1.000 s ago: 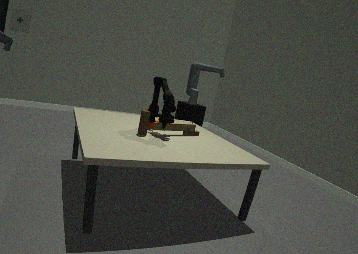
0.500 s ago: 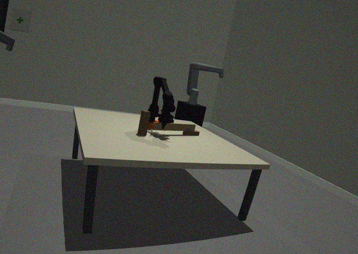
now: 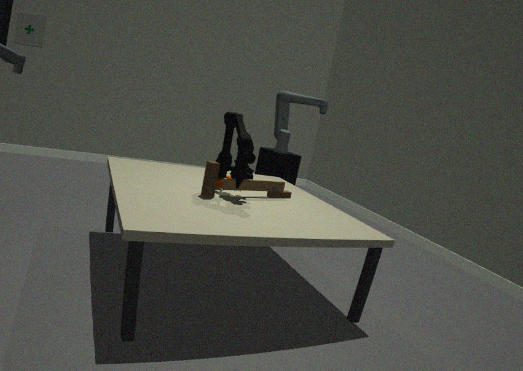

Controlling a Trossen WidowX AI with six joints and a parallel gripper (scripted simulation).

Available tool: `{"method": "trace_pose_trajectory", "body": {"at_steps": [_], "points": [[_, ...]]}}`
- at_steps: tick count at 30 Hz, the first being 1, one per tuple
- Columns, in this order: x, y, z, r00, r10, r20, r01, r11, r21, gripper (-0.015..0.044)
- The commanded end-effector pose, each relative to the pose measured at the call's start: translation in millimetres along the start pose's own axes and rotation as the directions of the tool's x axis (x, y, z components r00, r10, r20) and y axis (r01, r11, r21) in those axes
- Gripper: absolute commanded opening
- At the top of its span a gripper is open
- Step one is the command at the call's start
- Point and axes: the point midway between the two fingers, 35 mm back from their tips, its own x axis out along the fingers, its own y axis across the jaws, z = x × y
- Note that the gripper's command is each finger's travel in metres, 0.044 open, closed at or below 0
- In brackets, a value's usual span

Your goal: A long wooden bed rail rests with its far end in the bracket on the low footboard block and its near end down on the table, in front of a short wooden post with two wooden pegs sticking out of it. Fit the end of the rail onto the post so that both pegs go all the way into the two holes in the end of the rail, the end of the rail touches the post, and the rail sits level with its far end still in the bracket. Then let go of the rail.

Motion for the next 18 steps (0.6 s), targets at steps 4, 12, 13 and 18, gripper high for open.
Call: {"method": "trace_pose_trajectory", "body": {"at_steps": [4,12,13,18], "points": [[-1.1,-1.8,-2.2,1.0,-0.005,0.002,0.005,1.0,-0.003,0.0],[-0.2,-2.2,-4.6,1.0,-0.005,0.002,0.005,1.0,-0.003,0.0],[-0.1,-2.2,-4.9,1.0,-0.005,0.002,0.005,1.0,-0.003,0.0],[0.4,-2.4,-6.4,1.0,-0.005,0.001,0.005,1.0,-0.003,0.0]]}}
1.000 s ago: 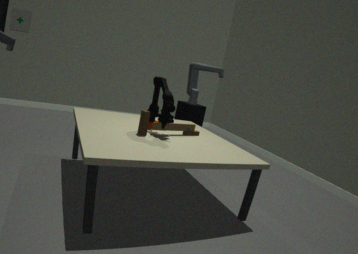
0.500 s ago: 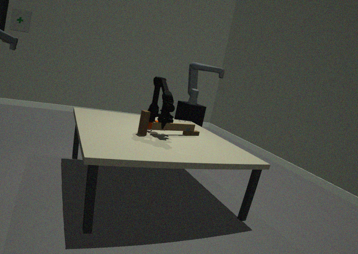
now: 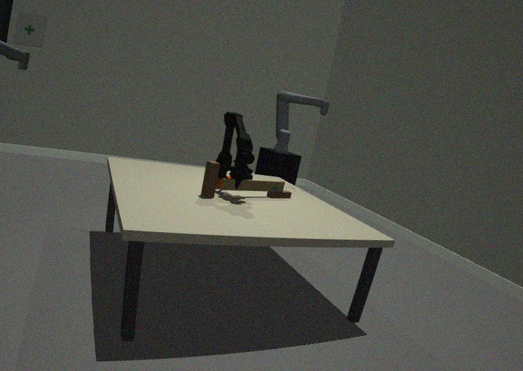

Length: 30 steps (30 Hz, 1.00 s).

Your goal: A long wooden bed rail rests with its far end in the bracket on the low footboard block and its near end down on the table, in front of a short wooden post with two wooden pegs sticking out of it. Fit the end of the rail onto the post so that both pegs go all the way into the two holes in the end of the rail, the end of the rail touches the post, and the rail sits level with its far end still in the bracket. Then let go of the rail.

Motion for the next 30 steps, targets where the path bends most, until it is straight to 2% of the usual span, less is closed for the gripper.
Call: {"method": "trace_pose_trajectory", "body": {"at_steps": [1,30], "points": [[-0.9,-2.1,-2.0,1.0,-0.007,-0.002,0.007,1.0,-0.003,0.0],[-2.4,-2.4,-11.1,1.0,-0.007,-0.003,0.007,1.0,-0.003,0.0]]}}
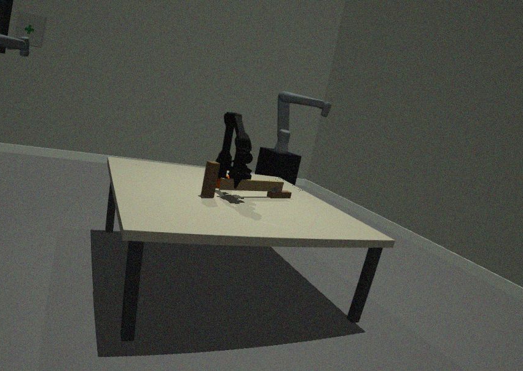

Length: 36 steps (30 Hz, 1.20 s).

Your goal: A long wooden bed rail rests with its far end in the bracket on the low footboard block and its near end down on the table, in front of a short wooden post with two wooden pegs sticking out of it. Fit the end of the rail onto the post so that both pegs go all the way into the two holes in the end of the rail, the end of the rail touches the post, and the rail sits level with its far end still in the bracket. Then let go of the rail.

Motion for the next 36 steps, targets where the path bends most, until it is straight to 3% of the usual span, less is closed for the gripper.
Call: {"method": "trace_pose_trajectory", "body": {"at_steps": [1,36], "points": [[-1,-1,-2,1.0,-0.004,0.0,0.004,1.0,-0.002,0.0],[-1,-1,-13,1.0,-0.004,-0.001,0.004,1.0,-0.002,0.0]]}}
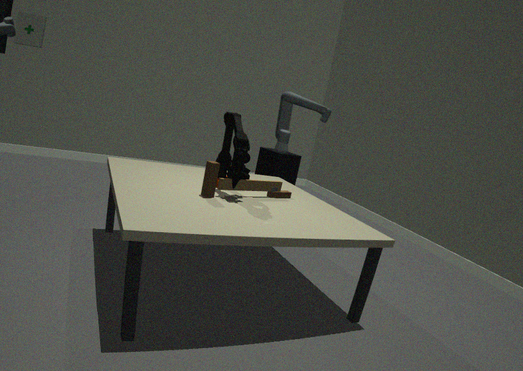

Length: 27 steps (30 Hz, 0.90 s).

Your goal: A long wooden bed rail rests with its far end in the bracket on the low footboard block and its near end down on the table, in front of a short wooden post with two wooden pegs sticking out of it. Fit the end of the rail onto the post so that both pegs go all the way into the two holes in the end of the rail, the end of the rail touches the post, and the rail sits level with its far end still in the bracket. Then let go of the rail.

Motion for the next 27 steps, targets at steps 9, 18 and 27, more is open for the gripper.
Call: {"method": "trace_pose_trajectory", "body": {"at_steps": [9,18,27], "points": [[-1.8,-1.5,-4.4,1.0,-0.005,-0.001,0.005,1.0,-0.003,0.0],[-1.1,-1.5,-7.3,1.0,-0.005,-0.002,0.005,1.0,-0.003,0.0],[-0.8,-1.5,-10.1,1.0,-0.005,-0.002,0.005,1.0,-0.003,0.0]]}}
